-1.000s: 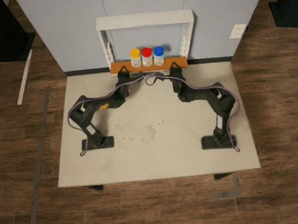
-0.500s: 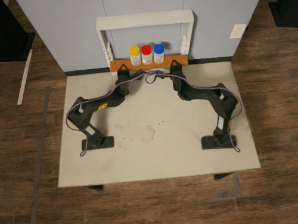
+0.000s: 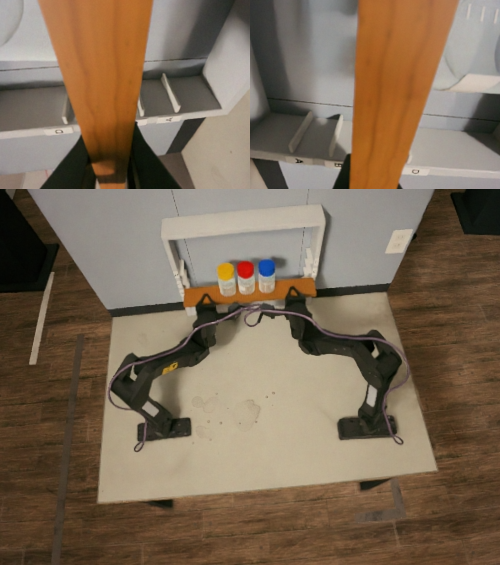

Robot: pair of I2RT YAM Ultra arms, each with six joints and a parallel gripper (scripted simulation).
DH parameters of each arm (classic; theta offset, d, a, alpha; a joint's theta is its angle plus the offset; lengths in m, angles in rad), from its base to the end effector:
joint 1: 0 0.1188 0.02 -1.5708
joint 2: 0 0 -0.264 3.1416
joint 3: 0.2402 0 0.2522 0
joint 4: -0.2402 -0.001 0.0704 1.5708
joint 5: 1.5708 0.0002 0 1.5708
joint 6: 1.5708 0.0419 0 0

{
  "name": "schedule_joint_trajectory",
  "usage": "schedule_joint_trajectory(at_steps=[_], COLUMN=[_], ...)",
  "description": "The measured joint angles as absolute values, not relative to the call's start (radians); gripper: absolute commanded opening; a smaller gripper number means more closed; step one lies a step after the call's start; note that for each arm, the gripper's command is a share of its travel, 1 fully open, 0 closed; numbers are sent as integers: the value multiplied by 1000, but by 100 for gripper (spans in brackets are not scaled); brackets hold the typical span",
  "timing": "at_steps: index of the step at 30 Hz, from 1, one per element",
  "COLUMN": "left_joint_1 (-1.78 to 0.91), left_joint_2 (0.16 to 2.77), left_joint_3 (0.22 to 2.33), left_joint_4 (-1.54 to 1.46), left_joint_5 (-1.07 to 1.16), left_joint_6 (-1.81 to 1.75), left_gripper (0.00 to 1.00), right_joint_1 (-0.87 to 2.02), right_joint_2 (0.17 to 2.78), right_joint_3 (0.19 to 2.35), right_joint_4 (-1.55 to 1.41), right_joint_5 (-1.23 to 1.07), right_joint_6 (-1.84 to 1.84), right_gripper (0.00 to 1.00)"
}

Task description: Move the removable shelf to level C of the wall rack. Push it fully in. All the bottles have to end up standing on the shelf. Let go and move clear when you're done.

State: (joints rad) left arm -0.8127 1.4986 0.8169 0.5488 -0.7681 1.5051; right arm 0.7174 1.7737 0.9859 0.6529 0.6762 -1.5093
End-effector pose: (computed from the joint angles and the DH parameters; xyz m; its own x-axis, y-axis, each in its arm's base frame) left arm 0.2478 -0.2179 0.2608 0.0427 0.9987 0.0268 0.0941 -0.0307 0.9951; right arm 0.3109 0.2378 0.2320 0.0391 -0.9990 0.0231 -0.1039 -0.0271 -0.9942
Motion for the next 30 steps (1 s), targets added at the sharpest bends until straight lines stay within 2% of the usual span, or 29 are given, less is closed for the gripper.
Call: schedule_joint_trajectory(at_steps=[30], left_joint_1=[-805], left_joint_2=[1464], left_joint_3=[913], left_joint_4=[423], left_joint_5=[-764], left_joint_6=[1504], left_gripper=[0], right_joint_1=[711], right_joint_2=[1728], right_joint_3=[1071], right_joint_4=[523], right_joint_5=[672], right_joint_6=[-1510], right_gripper=[0])
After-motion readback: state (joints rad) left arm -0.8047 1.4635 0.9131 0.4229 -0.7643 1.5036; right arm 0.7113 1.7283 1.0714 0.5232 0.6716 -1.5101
